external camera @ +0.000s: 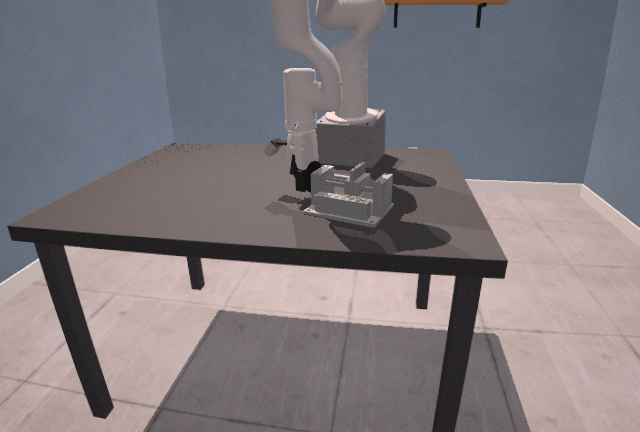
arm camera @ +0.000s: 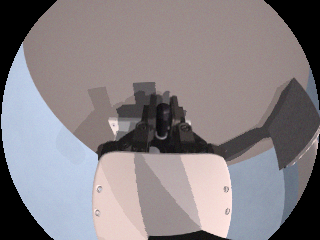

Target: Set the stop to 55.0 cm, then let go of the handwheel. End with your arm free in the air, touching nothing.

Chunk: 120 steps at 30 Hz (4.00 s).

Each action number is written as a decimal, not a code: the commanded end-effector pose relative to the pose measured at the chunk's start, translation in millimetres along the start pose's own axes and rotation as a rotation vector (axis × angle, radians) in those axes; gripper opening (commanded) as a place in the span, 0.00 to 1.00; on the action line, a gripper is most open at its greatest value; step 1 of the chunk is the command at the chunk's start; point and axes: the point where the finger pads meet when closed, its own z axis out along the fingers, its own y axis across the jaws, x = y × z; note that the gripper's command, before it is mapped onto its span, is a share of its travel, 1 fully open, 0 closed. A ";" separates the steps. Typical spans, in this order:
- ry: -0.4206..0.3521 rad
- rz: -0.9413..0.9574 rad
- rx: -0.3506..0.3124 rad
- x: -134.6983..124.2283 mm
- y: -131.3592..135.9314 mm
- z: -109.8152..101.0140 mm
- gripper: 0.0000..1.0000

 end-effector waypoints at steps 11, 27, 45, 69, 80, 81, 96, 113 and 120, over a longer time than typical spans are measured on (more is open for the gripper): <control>0.000 0.000 -0.001 0.0 0.4 -0.2 0.06; 0.000 0.000 -0.001 0.0 0.4 -0.2 0.57; 0.000 0.000 -0.001 0.0 0.4 -17.8 0.57; 0.000 0.000 -0.001 0.0 0.3 -100.2 0.57; 0.001 0.000 -0.001 0.0 0.3 -123.5 0.57; 0.000 0.000 -0.001 0.0 0.3 -124.7 0.57; 0.000 0.000 -0.001 -13.1 -71.9 -125.3 0.57; 0.000 0.000 -0.001 -13.7 -75.6 -125.3 0.57; 0.000 0.000 -0.001 -13.7 -75.6 -125.3 0.57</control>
